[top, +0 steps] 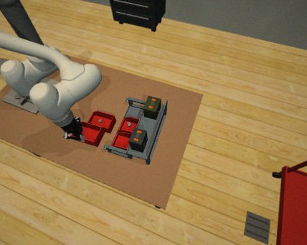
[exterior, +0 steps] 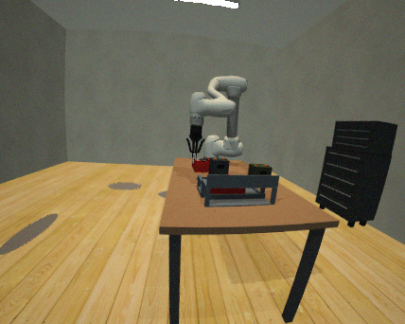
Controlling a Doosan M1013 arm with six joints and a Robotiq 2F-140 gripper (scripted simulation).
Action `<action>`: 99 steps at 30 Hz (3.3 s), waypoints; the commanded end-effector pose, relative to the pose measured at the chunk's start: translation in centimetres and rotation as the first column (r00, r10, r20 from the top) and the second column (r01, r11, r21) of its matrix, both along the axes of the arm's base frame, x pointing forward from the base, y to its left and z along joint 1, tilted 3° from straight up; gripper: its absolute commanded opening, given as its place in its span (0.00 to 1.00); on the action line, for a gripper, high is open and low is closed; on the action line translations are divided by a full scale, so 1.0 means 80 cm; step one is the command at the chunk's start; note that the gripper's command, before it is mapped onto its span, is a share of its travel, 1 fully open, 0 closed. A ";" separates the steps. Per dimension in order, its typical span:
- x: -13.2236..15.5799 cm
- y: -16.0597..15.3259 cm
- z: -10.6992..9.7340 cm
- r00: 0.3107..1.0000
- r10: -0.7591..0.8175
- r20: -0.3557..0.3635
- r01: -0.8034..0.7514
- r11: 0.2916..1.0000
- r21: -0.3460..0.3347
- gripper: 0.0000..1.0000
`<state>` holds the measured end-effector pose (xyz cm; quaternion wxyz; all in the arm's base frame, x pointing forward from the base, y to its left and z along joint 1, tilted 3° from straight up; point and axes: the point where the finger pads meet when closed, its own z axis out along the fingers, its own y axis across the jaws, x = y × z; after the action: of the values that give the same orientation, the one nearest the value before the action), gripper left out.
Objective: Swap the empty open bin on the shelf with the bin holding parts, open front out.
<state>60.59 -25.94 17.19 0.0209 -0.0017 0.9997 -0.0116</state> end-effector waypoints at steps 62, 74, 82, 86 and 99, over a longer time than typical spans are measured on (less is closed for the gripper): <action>0.004 -0.005 -0.099 1.000 -0.003 0.001 0.003 1.000 0.006 0.10; 0.003 -0.005 -0.102 1.000 -0.003 0.001 0.003 1.000 0.006 0.10; 0.002 -0.005 -0.103 1.000 -0.003 0.001 0.003 1.000 0.006 0.10; 0.002 -0.005 -0.103 1.000 -0.003 0.001 0.003 1.000 0.006 0.10; 0.002 -0.005 -0.105 1.000 -0.003 0.001 0.003 1.000 0.006 0.10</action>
<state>60.91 -26.27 9.14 0.0208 -0.0019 0.9997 -0.0113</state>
